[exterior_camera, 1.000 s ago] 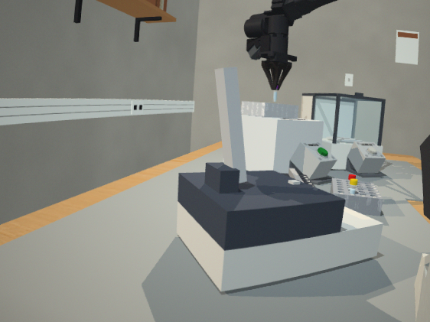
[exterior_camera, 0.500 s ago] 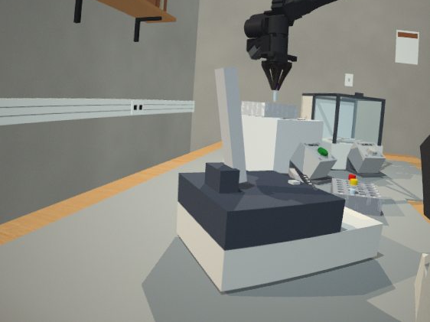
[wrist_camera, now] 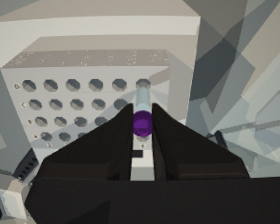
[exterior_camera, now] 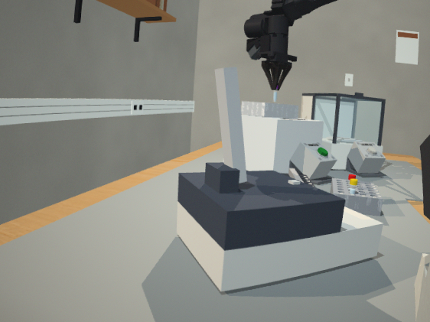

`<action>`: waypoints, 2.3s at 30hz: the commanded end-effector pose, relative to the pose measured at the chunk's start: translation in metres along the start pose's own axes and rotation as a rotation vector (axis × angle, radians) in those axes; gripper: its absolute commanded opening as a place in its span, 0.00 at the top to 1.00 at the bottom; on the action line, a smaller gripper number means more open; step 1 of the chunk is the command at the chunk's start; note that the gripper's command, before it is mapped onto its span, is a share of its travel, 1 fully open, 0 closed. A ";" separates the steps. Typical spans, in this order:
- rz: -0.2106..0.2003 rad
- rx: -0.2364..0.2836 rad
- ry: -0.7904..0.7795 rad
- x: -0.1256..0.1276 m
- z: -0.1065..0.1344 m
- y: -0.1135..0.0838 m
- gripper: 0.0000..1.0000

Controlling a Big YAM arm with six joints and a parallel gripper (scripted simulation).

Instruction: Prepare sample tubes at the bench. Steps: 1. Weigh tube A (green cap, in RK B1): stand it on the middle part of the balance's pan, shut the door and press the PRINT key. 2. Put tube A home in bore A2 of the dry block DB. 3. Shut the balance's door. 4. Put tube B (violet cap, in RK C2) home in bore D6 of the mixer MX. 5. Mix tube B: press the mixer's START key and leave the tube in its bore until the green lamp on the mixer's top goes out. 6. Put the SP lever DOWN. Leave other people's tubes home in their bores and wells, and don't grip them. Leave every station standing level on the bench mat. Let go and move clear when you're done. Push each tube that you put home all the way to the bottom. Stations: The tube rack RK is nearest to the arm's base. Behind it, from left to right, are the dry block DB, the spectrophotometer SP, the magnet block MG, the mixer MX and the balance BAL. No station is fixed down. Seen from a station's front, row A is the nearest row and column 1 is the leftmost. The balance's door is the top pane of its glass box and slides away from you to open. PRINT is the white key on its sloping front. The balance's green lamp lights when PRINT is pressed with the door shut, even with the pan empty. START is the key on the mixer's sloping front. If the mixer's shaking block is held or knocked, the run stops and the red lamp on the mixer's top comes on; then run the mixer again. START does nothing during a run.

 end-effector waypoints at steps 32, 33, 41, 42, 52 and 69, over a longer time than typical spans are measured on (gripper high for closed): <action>-0.001 -0.033 0.013 -0.003 -0.007 -0.011 0.91; -0.001 -0.033 0.013 -0.003 -0.007 -0.011 0.91; -0.004 -0.032 0.003 0.005 -0.002 -0.007 0.91; -0.003 -0.027 0.002 0.004 -0.002 -0.004 0.91; 0.000 0.002 0.002 -0.001 -0.001 0.013 0.91; 0.000 0.003 0.004 -0.002 -0.002 0.017 0.91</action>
Point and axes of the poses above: the point where the finger pads meet when closed, its own y axis out along the fingers, its own x axis across the jaws, z = x × y, the point moved 6 cm from there along -y, back along the fingers, and after that the axes turned 15 degrees about -y, right-handed, at the moved point
